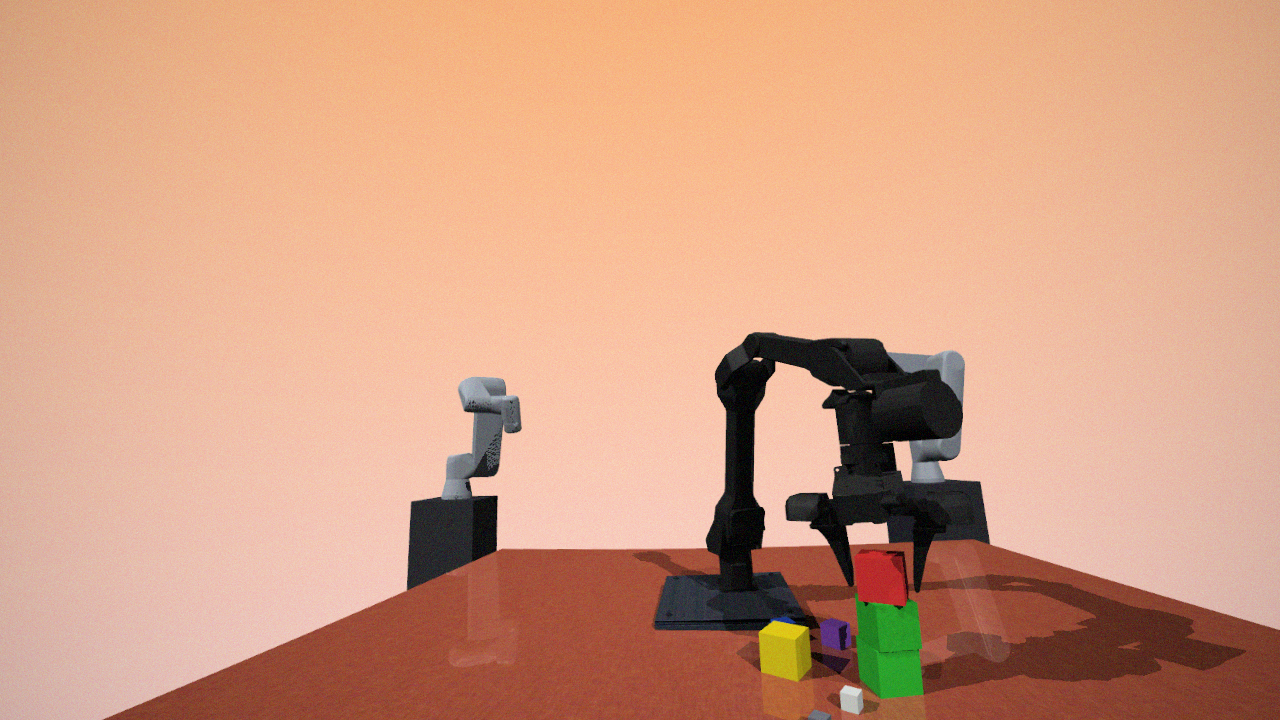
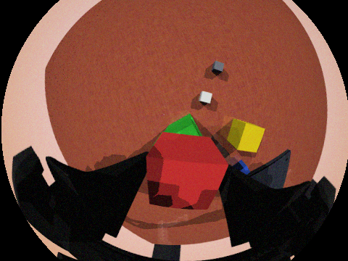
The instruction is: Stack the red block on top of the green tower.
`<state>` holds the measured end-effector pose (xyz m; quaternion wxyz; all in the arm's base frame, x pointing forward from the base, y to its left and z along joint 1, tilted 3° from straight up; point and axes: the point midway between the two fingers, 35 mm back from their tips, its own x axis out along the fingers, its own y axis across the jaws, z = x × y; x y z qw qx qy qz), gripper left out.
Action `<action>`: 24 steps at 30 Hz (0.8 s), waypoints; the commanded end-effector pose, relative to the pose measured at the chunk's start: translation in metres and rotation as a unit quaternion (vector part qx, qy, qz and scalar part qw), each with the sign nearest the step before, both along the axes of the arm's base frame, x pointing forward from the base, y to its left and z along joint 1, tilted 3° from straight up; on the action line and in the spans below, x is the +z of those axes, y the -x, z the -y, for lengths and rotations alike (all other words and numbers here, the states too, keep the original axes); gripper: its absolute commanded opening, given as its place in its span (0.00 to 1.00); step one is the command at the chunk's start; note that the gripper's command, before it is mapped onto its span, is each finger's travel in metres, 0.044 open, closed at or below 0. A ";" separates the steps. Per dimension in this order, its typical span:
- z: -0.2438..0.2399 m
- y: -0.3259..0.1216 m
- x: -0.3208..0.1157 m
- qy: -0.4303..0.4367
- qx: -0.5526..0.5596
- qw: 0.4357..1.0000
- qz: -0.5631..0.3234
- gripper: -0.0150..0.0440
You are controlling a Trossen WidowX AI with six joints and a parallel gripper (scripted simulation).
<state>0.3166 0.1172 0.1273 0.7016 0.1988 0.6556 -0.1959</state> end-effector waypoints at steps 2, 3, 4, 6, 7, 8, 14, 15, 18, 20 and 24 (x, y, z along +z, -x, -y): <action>0.000 0.000 0.000 0.000 0.000 1.000 0.000 1.00; 0.000 0.000 0.000 0.000 0.000 1.000 0.000 1.00; 0.000 0.000 0.000 0.000 0.000 1.000 0.000 1.00; 0.000 0.000 0.000 0.000 0.000 1.000 0.000 1.00; 0.000 0.000 0.000 0.000 0.000 1.000 0.000 1.00; 0.000 0.000 0.000 0.000 0.000 1.000 0.000 1.00; 0.000 0.000 0.000 0.000 0.000 1.000 0.000 1.00; 0.000 0.000 0.000 0.000 0.000 1.000 0.000 1.00; 0.000 0.000 0.000 0.000 0.000 1.000 0.000 1.00; 0.000 0.000 0.000 0.000 0.000 1.000 0.000 1.00; 0.000 0.000 0.000 0.000 0.000 1.000 0.000 1.00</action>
